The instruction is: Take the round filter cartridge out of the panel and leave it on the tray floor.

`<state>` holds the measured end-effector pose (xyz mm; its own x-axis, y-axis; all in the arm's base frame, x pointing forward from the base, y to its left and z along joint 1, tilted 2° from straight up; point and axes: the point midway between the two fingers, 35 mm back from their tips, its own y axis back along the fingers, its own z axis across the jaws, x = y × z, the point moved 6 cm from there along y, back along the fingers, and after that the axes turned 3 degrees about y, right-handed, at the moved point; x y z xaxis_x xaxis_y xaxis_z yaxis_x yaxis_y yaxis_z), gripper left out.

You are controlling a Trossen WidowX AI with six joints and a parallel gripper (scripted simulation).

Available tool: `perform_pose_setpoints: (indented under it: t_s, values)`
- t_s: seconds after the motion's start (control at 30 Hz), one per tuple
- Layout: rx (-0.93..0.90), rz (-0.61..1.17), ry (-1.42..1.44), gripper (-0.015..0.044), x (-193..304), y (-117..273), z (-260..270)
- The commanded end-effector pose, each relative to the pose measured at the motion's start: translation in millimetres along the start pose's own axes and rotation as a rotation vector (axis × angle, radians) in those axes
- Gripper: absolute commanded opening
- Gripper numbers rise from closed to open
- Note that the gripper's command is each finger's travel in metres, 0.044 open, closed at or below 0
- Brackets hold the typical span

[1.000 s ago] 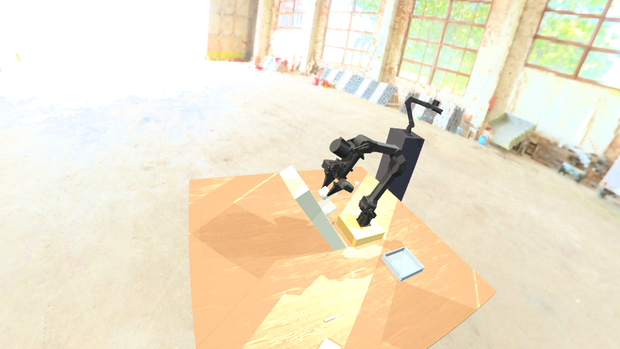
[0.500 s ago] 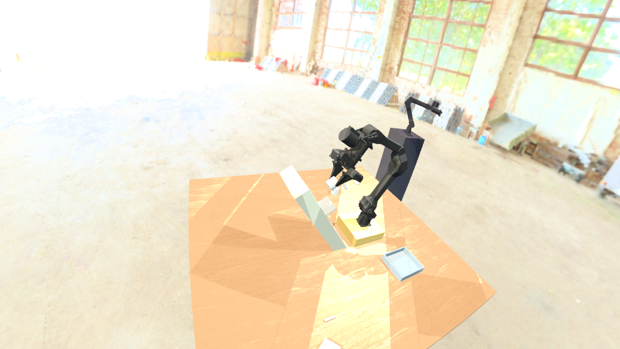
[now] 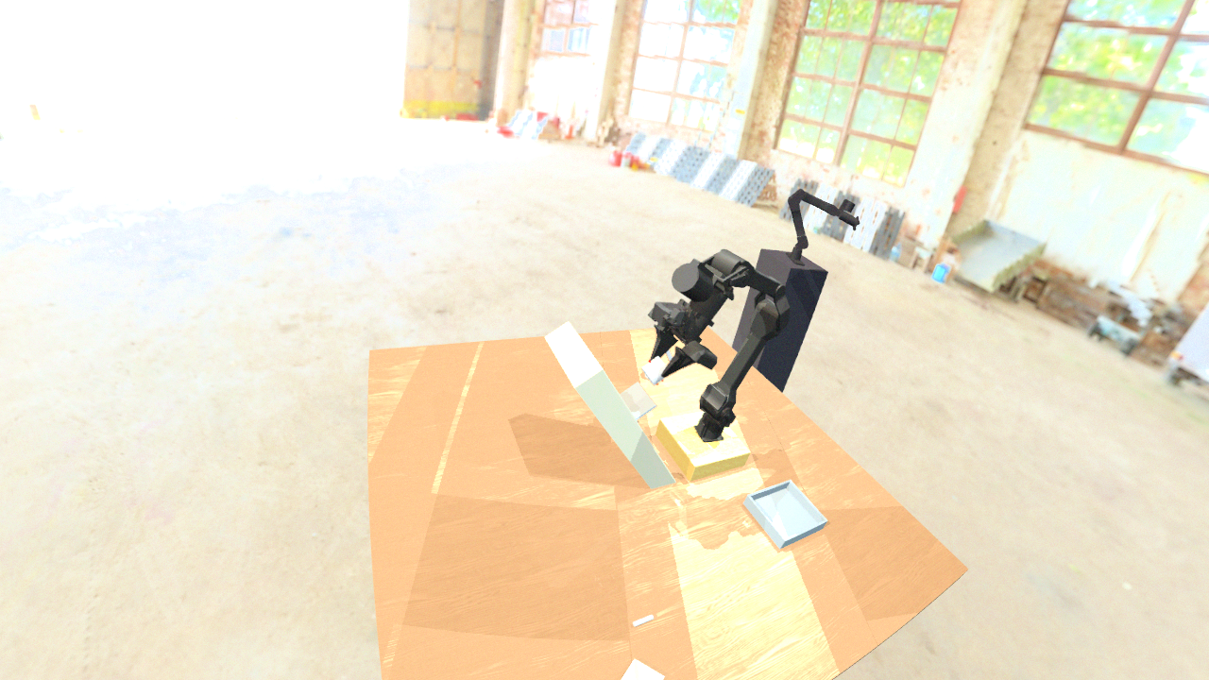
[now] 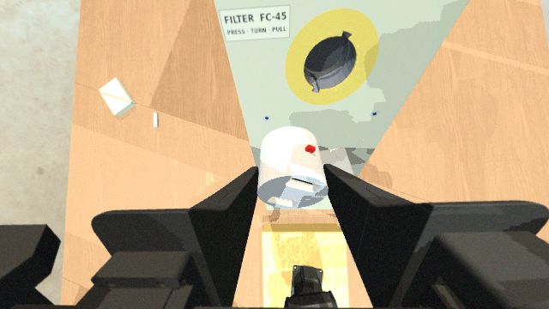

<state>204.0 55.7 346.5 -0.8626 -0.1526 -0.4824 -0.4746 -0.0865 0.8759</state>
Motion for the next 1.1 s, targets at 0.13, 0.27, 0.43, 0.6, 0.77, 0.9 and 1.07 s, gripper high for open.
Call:
perform_pose_setpoints:
  t_s: [0.13,0.27,0.43,0.6,0.77,0.9,1.07]
  values:
    - [0.004,-0.01,-0.005,0.0,-0.6,-2.3,22.3]
    - [0.002,-0.015,-0.005,0.0,0.3,-3.0,34.7]
    - [-0.036,-0.007,0.059,0.0,3.2,-4.5,40.7]
    - [-0.104,-0.009,0.179,0.0,9.8,-7.0,61.6]
    - [-0.173,-0.012,0.299,0.0,18.4,-8.4,82.1]
    - [-0.228,-0.015,0.394,0.0,26.6,-8.9,98.0]
    - [-0.297,-0.019,0.514,0.0,38.5,-8.5,117.1]
